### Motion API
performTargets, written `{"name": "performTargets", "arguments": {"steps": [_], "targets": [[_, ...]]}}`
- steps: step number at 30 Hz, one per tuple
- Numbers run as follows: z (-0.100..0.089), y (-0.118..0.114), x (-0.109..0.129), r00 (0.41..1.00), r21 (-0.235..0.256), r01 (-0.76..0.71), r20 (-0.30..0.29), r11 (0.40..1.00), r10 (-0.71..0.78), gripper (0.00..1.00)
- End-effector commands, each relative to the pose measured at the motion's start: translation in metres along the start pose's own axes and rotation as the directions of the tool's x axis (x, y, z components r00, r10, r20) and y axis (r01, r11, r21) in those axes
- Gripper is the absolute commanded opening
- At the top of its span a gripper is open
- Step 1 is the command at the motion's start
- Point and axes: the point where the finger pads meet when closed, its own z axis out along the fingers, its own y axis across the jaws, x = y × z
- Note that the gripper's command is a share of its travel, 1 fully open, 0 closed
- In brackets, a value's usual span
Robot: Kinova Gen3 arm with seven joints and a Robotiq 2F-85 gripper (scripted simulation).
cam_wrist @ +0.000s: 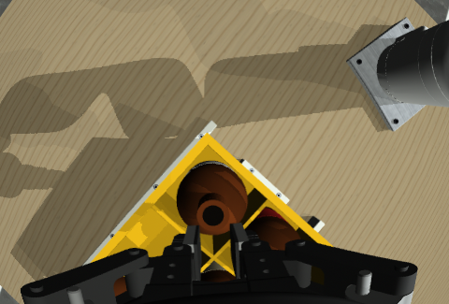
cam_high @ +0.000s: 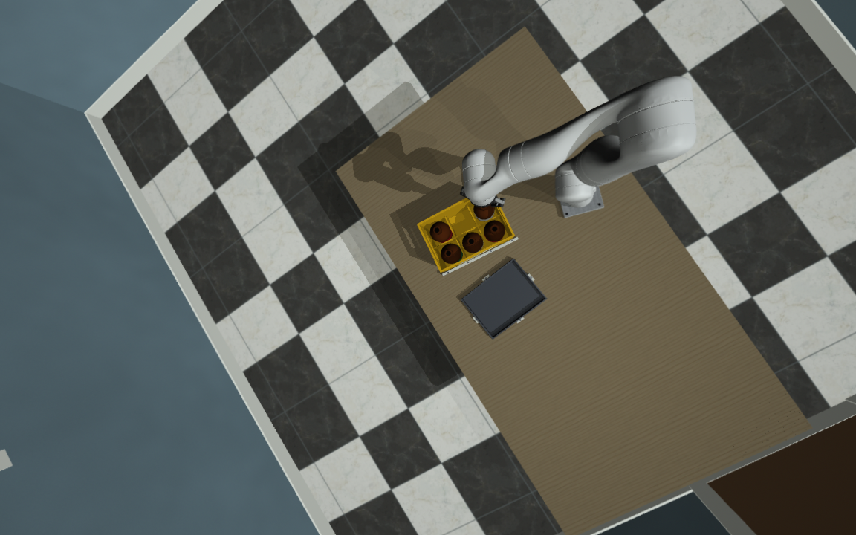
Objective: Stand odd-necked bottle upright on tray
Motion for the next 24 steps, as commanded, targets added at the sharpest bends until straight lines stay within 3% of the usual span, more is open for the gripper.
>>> {"name": "performTargets", "arguments": {"steps": [1,20,24], "targets": [[0.000,0.000,0.000,1.000,0.001,0.000,0.000,1.000,0.000,0.00],[0.000,0.000,0.000,1.000,0.001,0.000,0.000,1.000,0.000,0.00],[0.000,0.008,-0.011,1.000,0.001,0.000,0.002,1.000,0.000,0.00]]}}
